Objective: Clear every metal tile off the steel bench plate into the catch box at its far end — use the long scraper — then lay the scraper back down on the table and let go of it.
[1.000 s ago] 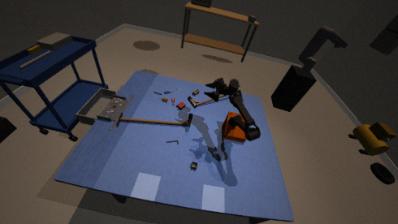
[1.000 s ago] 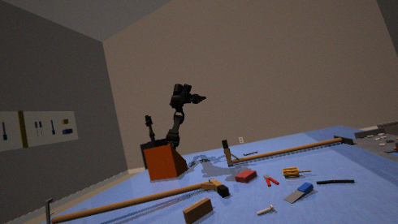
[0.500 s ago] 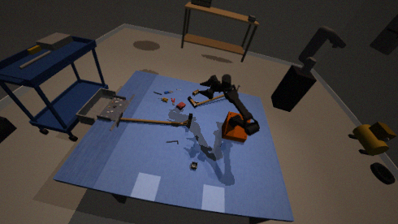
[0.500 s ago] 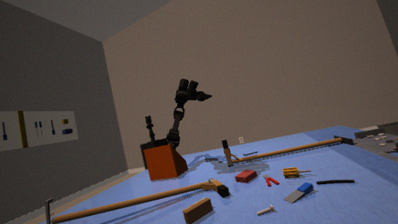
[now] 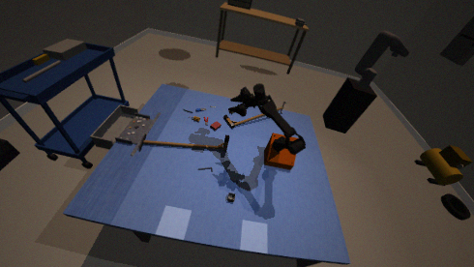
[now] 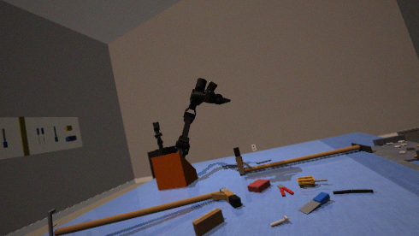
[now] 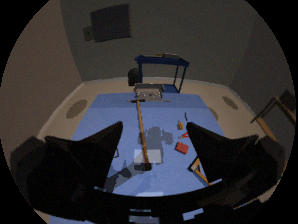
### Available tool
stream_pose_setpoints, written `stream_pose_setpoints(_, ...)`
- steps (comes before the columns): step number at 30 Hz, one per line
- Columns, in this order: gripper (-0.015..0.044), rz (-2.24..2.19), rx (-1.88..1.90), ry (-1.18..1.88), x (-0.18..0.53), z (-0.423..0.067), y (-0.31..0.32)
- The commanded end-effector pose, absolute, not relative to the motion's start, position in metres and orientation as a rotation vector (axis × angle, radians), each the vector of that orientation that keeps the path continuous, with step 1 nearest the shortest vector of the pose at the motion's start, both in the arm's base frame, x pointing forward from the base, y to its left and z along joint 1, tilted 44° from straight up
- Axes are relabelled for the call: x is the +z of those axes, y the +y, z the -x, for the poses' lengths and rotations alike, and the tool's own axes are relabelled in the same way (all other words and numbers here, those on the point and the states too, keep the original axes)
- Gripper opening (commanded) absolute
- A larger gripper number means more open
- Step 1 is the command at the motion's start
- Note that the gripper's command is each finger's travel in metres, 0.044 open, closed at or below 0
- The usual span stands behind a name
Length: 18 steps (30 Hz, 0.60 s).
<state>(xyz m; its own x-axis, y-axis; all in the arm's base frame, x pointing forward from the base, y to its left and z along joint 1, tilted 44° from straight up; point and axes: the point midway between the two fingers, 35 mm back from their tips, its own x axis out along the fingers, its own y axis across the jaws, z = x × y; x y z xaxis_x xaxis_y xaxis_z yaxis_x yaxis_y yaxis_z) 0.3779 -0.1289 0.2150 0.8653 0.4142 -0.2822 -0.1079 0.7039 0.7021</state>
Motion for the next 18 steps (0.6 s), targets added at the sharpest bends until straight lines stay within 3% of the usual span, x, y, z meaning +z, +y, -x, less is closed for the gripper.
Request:
stream_pose_setpoints(1,0.044,-0.73,0.319,0.474,0.213,-0.391,-0.124)
stream_pose_setpoints(18,0.044,-0.708,0.399,0.594,0.199,-0.439,-0.097)
